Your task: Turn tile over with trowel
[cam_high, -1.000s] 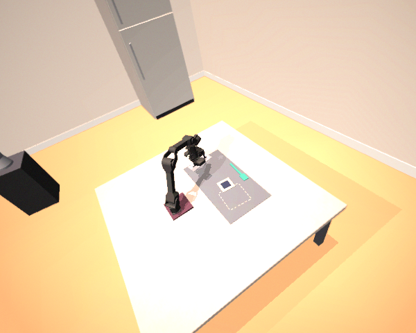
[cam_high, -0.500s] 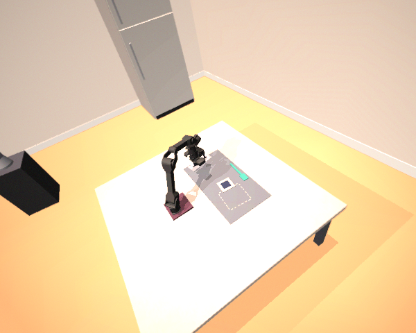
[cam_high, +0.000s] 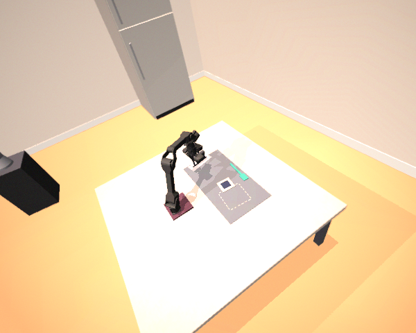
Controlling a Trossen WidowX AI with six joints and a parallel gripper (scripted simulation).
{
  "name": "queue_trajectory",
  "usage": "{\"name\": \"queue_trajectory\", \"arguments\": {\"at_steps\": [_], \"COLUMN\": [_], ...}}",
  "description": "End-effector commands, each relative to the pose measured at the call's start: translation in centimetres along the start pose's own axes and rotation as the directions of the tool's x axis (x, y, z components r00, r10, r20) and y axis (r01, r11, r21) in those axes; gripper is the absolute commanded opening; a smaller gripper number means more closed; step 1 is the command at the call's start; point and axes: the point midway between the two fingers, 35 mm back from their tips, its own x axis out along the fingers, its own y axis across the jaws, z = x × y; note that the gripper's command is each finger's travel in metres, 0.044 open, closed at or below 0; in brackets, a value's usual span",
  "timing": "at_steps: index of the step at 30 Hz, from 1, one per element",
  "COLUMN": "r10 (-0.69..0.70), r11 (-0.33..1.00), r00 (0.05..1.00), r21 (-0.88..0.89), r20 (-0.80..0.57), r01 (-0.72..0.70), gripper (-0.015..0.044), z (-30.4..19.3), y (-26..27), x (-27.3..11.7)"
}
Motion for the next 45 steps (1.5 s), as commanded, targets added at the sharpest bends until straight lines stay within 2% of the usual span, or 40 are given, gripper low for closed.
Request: {"name": "queue_trajectory", "arguments": {"at_steps": [1, 10, 20, 33, 45], "r10": [0.009, 0.088, 0.175, 0.288, 0.388], "r11": [0.999, 0.942, 0.783, 0.463, 0.111], "r00": [1.0, 0.996, 0.984, 0.957, 0.92], "r21": [-0.043, -0.322, -0.6, -0.868, -0.989], "r20": [-0.012, -0.026, -0.037, -0.045, -0.047], "r01": [-0.01, -0.092, -0.162, -0.18, -0.097], "gripper": [0.03, 0.03, 0.03, 0.03, 0.03], "z": [0.1, 1.0, 2.0, 3.4, 4.7], "y": [0.1, 0.9, 1.6, 2.4, 3.0], "x": [0.2, 0.9, 1.7, 2.5, 3.2]}}
